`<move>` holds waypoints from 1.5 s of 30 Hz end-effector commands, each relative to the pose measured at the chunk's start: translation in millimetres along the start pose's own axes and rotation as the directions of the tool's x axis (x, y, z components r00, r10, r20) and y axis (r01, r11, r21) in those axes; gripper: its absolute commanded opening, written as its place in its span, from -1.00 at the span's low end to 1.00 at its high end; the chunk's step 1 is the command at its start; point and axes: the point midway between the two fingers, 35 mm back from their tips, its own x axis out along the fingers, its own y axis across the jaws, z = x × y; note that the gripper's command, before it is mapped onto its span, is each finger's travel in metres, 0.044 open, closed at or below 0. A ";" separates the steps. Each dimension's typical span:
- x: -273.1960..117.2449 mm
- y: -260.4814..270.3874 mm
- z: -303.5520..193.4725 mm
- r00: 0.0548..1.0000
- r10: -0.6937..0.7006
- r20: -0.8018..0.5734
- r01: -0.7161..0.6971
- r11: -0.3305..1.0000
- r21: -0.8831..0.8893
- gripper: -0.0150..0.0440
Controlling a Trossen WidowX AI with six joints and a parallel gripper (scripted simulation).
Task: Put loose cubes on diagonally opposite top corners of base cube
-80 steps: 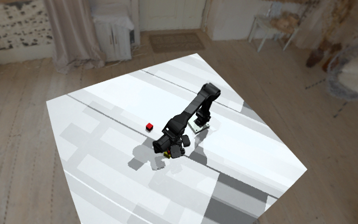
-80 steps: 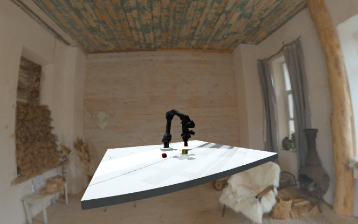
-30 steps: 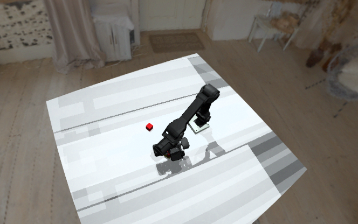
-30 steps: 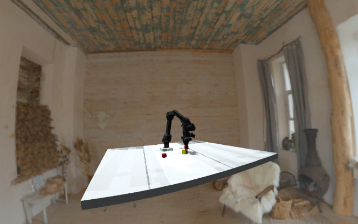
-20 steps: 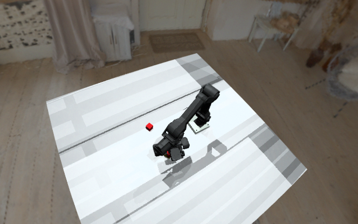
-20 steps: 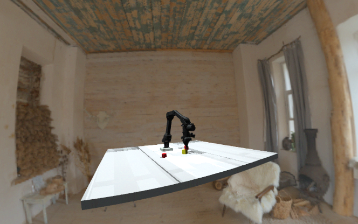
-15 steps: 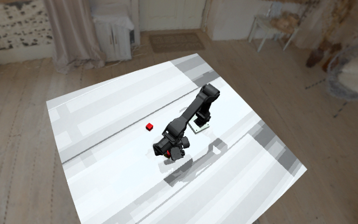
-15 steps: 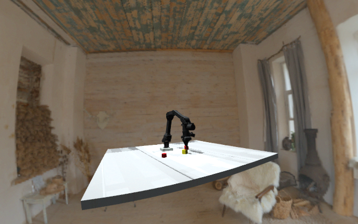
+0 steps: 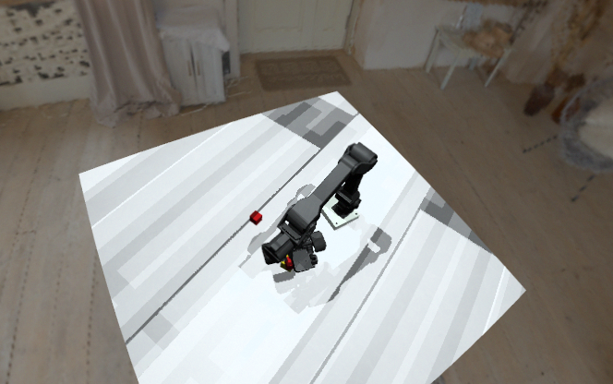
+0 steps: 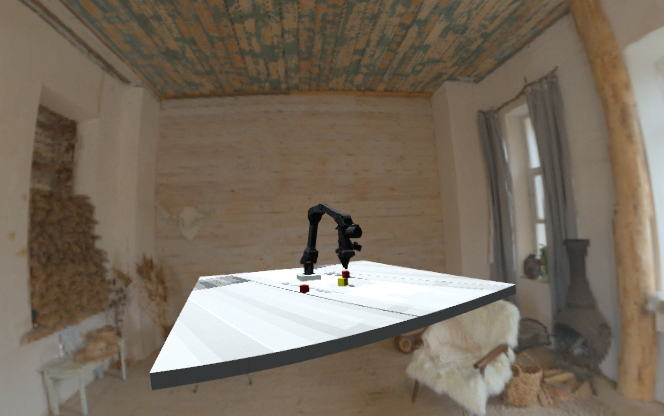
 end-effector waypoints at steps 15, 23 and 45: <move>-13.9 -34.0 -53.9 1.000 -0.010 -0.001 0.008 0.759 0.651 0.41; -23.5 -53.4 -105.1 1.000 -0.013 -0.004 0.007 0.262 0.965 0.41; -41.3 -64.1 -218.0 1.000 -0.012 -0.008 -0.005 -0.822 0.570 0.41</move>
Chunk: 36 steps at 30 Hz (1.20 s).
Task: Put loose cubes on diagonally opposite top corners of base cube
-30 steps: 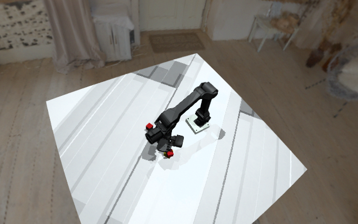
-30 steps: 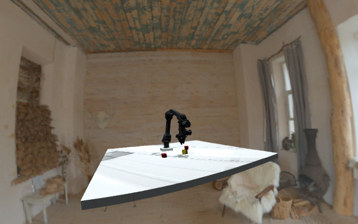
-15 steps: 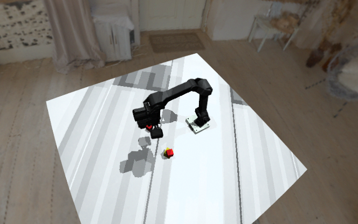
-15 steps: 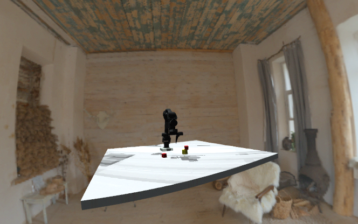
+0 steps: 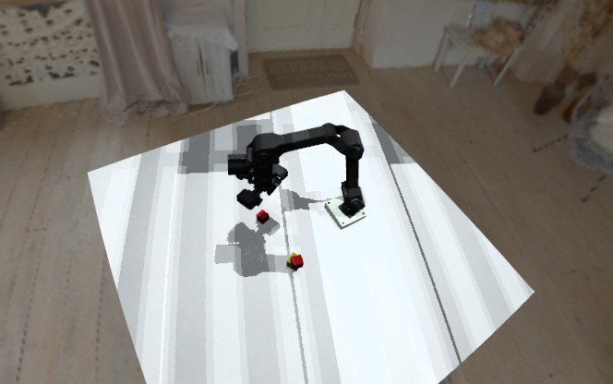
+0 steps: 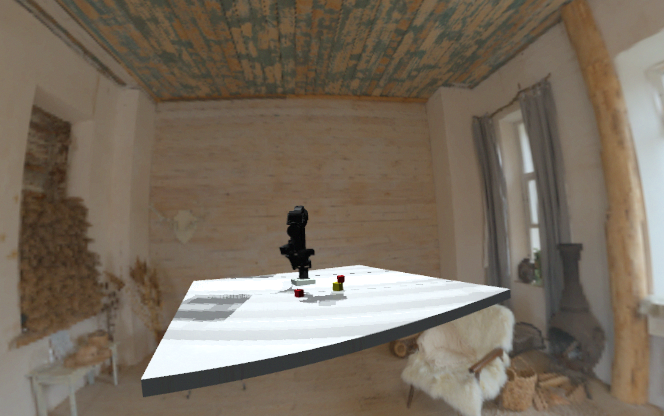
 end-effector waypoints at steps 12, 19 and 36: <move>60.6 1.1 1.1 1.000 0.000 0.005 0.000 1.000 0.019 0.41; 75.7 1.1 1.2 1.000 0.000 0.005 0.000 1.000 0.019 0.41; 99.4 1.3 1.5 1.000 0.000 0.005 0.000 1.000 0.019 0.41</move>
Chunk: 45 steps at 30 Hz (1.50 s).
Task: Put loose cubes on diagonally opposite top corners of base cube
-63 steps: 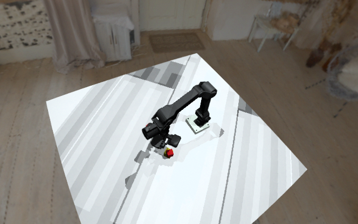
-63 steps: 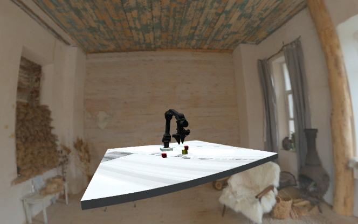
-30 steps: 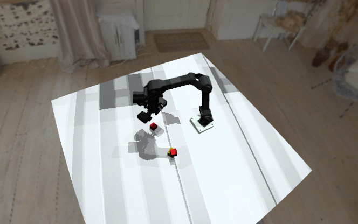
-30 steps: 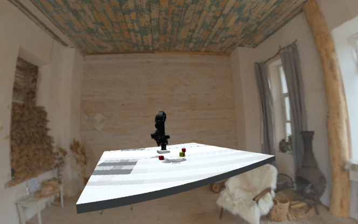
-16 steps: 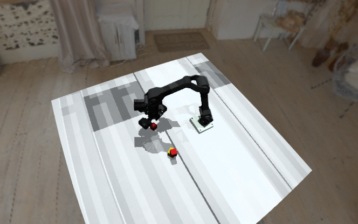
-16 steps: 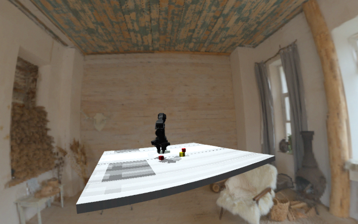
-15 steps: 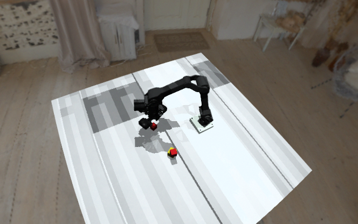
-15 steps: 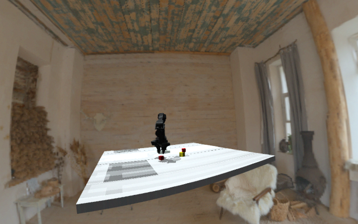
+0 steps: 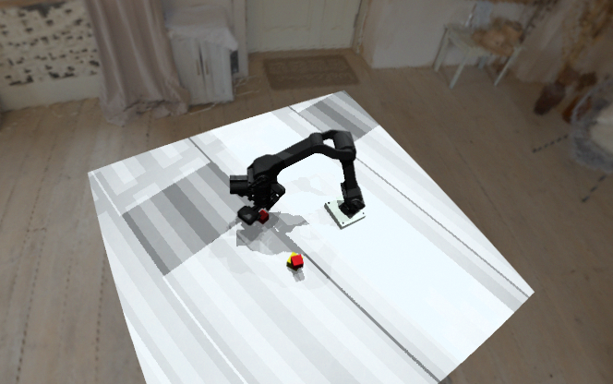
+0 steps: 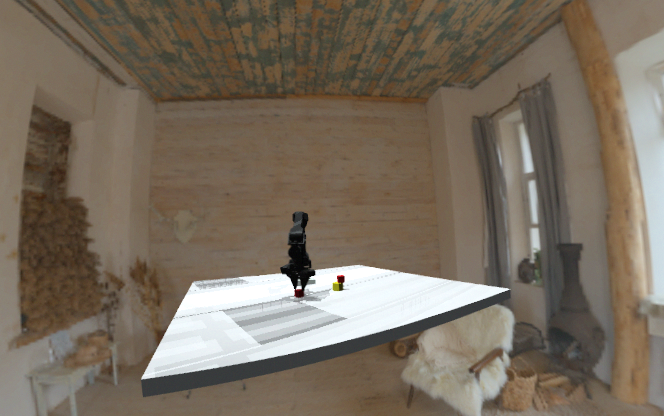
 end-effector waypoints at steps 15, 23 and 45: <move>15.3 -2.0 -1.2 1.000 -0.008 -0.003 0.008 1.000 0.005 -0.14; -1.3 0.3 0.9 1.000 -0.007 -0.002 0.007 1.000 0.005 -0.14; -70.6 2.1 1.7 1.000 -0.007 -0.002 0.007 1.000 0.005 -0.14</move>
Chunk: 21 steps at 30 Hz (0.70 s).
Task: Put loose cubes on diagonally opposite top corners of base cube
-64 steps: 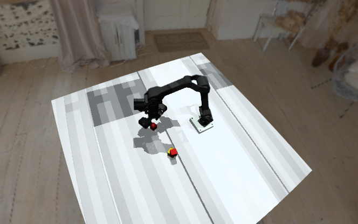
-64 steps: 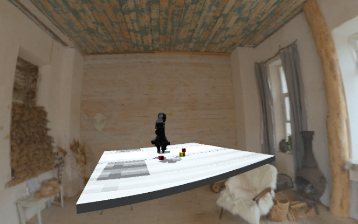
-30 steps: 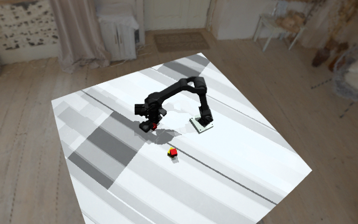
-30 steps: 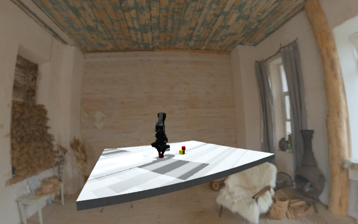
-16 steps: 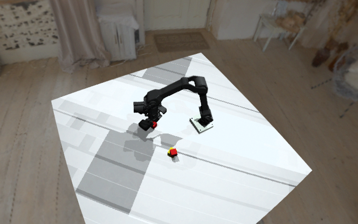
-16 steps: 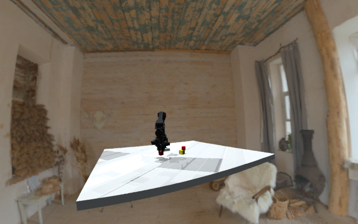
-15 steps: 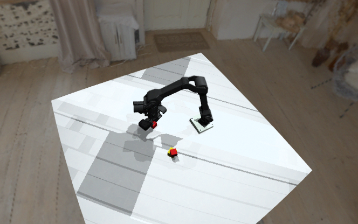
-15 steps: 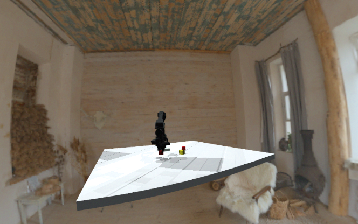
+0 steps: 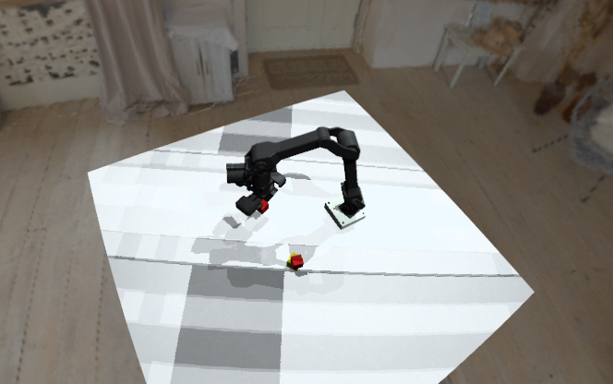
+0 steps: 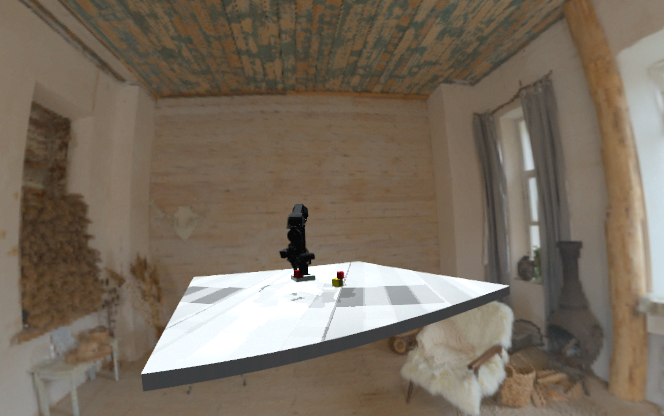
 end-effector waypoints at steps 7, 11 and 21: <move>-34.6 -1.9 -1.5 1.000 0.009 0.013 -0.009 1.000 0.001 -0.14; -36.7 -1.9 -2.2 1.000 0.009 0.013 -0.009 1.000 -0.005 -0.14; -36.7 13.2 -28.6 1.000 0.009 0.020 -0.001 0.935 -0.355 -0.14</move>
